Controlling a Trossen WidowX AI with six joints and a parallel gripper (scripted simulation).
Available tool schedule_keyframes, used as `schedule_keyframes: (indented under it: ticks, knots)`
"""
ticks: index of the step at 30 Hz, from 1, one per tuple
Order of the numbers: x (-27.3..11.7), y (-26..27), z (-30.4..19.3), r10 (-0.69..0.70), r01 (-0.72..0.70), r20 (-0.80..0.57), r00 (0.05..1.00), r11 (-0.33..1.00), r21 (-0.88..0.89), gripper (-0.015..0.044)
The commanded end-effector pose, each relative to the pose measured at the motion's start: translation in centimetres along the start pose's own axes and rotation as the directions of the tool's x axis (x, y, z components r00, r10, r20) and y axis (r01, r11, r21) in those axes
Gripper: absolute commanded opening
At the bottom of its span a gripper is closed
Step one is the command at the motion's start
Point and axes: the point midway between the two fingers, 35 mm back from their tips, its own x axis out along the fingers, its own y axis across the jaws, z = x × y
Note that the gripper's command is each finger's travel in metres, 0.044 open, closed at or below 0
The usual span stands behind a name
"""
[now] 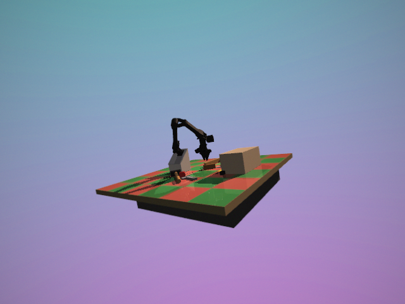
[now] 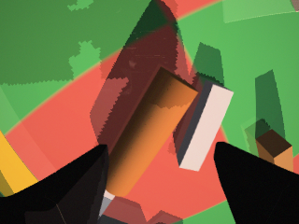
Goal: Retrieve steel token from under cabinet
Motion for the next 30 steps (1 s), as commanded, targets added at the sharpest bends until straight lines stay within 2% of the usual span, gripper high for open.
schedule_keyframes:
  ticks: [1,30]
  knots:
    - [-0.03,-0.01,0.0,-0.002,0.002,-0.001,1.0,0.999,0.038,0.027]
    - [-0.02,0.0,0.0,-0.002,0.002,-0.001,1.0,0.965,0.263,0.027]
